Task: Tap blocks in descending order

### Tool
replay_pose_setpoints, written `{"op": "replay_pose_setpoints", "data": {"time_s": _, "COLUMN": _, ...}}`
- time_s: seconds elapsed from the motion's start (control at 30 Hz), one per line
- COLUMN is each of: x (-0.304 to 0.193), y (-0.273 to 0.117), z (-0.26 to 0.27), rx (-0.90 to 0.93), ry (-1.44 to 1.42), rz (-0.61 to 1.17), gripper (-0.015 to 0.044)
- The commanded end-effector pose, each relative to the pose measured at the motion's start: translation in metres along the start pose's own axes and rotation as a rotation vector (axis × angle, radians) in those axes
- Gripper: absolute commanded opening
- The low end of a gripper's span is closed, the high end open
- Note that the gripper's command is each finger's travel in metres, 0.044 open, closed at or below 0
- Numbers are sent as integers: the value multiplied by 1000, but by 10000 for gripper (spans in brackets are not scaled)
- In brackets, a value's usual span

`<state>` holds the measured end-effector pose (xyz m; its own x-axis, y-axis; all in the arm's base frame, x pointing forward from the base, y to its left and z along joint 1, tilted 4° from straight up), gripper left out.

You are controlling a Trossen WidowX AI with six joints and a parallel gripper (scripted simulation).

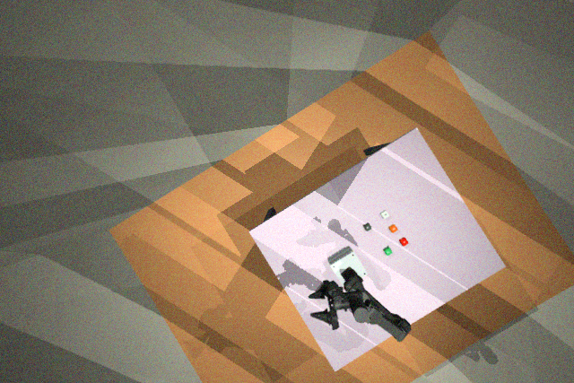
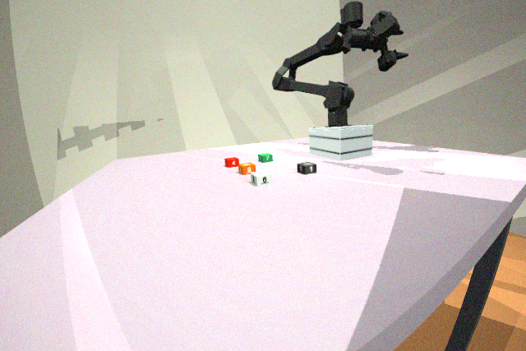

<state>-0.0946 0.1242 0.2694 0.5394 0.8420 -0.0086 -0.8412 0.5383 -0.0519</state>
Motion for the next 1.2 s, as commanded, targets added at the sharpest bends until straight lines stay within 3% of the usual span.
{"op": "replay_pose_setpoints", "data": {"time_s": 0.0, "x": 2, "y": 0, "z": 0, "rx": -4, "ry": -1, "rz": -12, "gripper": 400}}
{"op": "replay_pose_setpoints", "data": {"time_s": 0.3, "x": 99, "y": -35, "z": -20, "rx": -266, "ry": -1, "rz": -558, "gripper": 400}}
{"op": "replay_pose_setpoints", "data": {"time_s": 0.63, "x": 165, "y": -145, "z": -60, "rx": -693, "ry": 150, "rz": -1045, "gripper": 400}}
{"op": "replay_pose_setpoints", "data": {"time_s": 0.9, "x": 154, "y": -252, "z": -98, "rx": -1038, "ry": 430, "rz": -1236, "gripper": 400}}
{"op": "replay_pose_setpoints", "data": {"time_s": 1.17, "x": 86, "y": -339, "z": -135, "rx": -1269, "ry": 824, "rz": -1215, "gripper": 400}}
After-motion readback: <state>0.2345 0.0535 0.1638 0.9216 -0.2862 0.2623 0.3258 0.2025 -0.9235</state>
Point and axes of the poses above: the point midway between the two fingers, 35 mm back from their tips, its own y axis out along the fingers, its own z axis across the jaws, x = y × z, the point moved 5 cm from there along -y, back along the fingers, and after that the axes turned 14 degrees about y, right-handed, at the moved point
